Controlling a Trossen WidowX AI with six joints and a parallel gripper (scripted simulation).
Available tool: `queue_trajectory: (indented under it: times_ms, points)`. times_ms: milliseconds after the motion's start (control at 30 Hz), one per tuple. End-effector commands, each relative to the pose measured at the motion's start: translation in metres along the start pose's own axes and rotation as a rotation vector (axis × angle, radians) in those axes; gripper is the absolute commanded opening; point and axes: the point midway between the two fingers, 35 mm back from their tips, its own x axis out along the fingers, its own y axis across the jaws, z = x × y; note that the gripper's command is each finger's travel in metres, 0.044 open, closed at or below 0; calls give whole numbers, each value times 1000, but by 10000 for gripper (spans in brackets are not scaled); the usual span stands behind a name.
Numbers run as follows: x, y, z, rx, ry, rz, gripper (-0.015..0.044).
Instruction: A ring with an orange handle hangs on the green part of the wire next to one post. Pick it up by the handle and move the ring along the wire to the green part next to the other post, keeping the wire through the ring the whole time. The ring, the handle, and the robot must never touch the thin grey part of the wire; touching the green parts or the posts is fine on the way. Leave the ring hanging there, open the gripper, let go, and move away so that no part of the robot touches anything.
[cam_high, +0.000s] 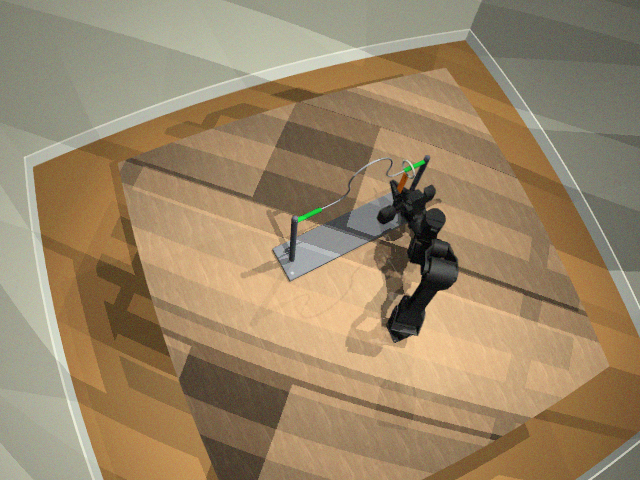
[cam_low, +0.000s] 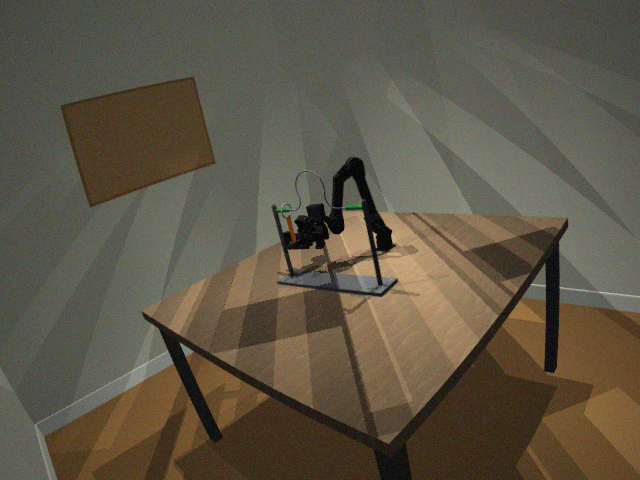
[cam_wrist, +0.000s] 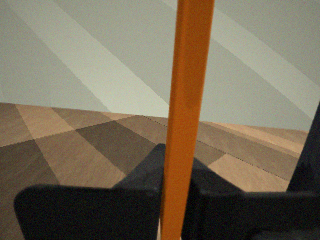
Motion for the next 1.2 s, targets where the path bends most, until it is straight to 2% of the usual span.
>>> queue_trajectory:
  times_ms: [0,1167]
  points:
    - [0,4,1,1,-2,-3,-150]
    - [1,53,2,116,-1,-1,-150]
